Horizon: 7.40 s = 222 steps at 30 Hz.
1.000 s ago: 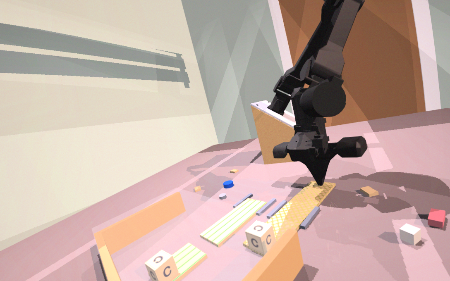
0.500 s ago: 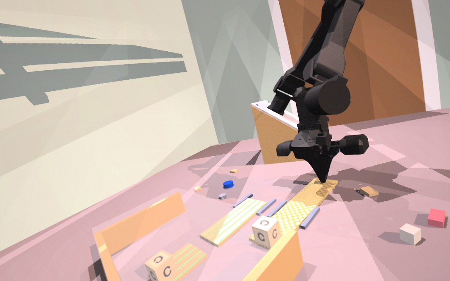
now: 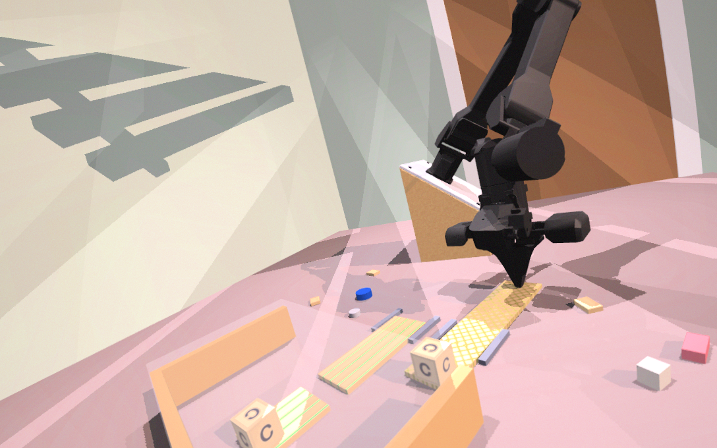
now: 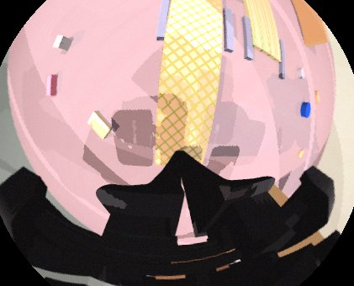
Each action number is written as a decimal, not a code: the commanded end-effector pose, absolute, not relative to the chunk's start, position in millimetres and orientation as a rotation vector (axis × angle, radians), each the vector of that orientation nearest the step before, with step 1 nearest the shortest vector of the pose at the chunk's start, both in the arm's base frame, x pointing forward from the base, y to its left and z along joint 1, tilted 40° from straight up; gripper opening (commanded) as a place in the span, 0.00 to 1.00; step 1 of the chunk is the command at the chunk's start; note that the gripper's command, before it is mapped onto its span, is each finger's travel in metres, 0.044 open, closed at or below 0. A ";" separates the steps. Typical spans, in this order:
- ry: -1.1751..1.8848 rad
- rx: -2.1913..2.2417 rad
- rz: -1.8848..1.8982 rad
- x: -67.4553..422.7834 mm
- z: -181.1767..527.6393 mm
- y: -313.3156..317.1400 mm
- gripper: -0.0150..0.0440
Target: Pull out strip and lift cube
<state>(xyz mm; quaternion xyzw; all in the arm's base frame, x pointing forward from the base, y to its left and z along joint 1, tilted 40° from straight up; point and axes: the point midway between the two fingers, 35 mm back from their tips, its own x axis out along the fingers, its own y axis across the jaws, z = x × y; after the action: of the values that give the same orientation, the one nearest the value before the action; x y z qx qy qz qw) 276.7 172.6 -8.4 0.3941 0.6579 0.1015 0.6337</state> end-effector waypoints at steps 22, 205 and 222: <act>1.552 0.893 0.236 243.1 -10.3 186.0 0.25; 1.540 0.864 0.252 307.2 -28.7 65.7 0.25; 1.540 0.862 0.251 304.8 -1.4 42.1 0.25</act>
<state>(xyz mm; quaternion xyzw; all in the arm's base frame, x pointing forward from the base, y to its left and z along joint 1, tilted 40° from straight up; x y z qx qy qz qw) 303.5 42.6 -3.1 0.3776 0.6737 0.1066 0.6262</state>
